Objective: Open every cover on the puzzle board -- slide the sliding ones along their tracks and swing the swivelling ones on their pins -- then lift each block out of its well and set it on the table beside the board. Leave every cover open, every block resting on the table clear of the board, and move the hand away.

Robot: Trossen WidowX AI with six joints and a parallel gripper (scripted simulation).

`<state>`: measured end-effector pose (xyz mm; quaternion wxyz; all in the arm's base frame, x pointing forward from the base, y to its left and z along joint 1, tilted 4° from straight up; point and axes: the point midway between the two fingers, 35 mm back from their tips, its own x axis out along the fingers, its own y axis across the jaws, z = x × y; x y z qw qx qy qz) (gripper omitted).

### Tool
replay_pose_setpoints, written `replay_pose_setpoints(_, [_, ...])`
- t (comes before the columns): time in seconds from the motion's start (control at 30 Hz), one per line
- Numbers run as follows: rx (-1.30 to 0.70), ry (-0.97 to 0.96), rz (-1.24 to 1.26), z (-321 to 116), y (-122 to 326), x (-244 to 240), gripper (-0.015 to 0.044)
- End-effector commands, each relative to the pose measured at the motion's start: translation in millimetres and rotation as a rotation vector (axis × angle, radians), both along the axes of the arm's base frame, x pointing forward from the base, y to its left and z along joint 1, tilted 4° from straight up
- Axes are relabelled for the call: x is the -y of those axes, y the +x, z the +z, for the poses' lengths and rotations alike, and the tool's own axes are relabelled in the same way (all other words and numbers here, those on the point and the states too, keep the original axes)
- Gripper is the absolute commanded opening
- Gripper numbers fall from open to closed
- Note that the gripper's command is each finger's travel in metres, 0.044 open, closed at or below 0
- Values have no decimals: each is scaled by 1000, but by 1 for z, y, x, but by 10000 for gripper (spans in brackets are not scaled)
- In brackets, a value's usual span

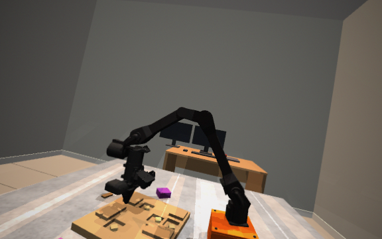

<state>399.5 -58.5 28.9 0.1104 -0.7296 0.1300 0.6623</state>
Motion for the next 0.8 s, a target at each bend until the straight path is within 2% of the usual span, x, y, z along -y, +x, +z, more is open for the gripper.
replay_pose_setpoints(0.0, [1,0,4,6,0,0,0])
replay_pose_setpoints(0.4, [1,2,-21,15,-4,-1,0])
replay_pose_setpoints(0.77, [11,33,-366,25,-60,-11,0])
